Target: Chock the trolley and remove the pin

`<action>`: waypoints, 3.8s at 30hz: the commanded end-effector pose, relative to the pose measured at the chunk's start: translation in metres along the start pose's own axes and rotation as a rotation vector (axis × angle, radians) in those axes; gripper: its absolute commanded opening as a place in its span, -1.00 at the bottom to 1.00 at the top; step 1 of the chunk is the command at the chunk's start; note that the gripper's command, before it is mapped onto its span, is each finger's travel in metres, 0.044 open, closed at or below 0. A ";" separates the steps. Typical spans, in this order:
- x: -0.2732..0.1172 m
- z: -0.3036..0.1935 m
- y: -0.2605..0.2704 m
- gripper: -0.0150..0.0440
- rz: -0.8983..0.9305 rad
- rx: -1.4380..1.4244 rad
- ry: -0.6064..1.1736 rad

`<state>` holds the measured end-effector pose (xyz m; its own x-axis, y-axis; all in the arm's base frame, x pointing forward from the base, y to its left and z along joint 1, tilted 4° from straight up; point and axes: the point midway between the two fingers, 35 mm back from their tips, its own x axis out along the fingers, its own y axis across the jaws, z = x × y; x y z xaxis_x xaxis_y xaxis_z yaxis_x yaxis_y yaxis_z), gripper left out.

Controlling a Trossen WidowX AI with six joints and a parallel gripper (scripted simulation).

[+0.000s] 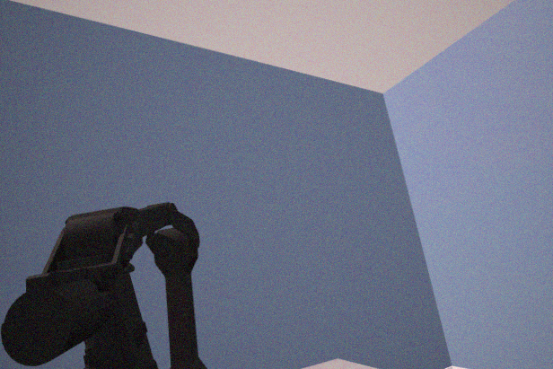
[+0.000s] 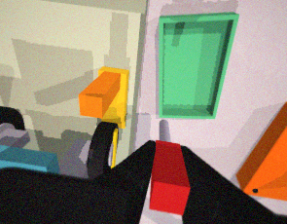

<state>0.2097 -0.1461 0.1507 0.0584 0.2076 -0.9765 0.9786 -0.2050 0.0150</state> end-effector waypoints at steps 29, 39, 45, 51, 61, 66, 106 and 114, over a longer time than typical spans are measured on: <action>0.000 -0.005 0.000 -0.49 0.092 0.887 -0.172; 0.000 -0.007 0.000 -0.49 0.153 1.180 -0.215; 0.000 -0.008 0.001 -0.49 0.200 1.355 -0.234; 0.000 -0.009 0.001 -0.49 0.213 1.398 -0.238; 0.012 -0.005 -0.017 -0.49 0.211 1.398 -0.239; 0.019 -0.002 -0.027 -0.49 0.209 1.398 -0.240; 0.088 -0.006 -0.032 0.15 0.065 1.409 -0.119; 0.089 -0.001 -0.032 0.15 0.065 1.409 -0.119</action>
<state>0.1837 -0.1183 0.0641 0.0061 0.0956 -0.9954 -0.0475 -0.9943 -0.0957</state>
